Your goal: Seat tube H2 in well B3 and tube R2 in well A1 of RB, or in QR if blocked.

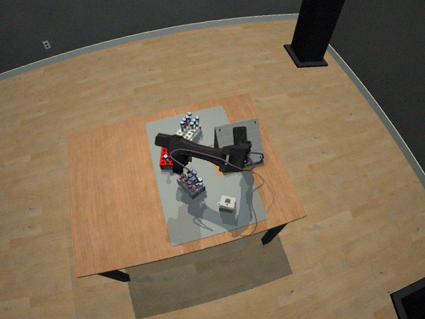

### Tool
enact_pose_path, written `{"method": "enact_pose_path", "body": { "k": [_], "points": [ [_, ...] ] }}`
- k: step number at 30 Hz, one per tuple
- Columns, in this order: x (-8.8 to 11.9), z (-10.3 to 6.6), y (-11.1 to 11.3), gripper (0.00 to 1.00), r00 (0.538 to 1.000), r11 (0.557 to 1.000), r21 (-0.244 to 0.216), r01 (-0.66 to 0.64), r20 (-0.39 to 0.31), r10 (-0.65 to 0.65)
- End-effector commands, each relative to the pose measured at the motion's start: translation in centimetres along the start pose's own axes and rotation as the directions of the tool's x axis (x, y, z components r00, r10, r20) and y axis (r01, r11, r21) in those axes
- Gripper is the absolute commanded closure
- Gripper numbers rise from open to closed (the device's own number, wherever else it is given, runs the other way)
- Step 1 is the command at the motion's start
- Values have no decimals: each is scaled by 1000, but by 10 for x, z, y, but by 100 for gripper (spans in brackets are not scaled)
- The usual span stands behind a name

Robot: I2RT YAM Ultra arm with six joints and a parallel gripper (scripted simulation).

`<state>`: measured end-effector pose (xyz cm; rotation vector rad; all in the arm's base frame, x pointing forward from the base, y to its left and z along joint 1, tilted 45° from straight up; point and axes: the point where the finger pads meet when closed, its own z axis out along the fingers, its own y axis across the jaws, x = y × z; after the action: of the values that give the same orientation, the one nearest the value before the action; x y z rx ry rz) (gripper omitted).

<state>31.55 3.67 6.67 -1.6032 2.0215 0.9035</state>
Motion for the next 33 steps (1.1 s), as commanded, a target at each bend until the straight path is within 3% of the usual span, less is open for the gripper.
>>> {"method": "enact_pose_path", "body": {
  "k": [1,29,30,33],
  "points": [
    [-3,-20,-1,100,1000,999,35,10,-4,-10],
    [5,-36,-1,100,1000,1000,7,-14,1,14],
    [7,-32,10,100,1000,1000,-8,-27,6,27],
    [8,-35,14,100,1000,1000,2,-18,1,18]
  ]
}}
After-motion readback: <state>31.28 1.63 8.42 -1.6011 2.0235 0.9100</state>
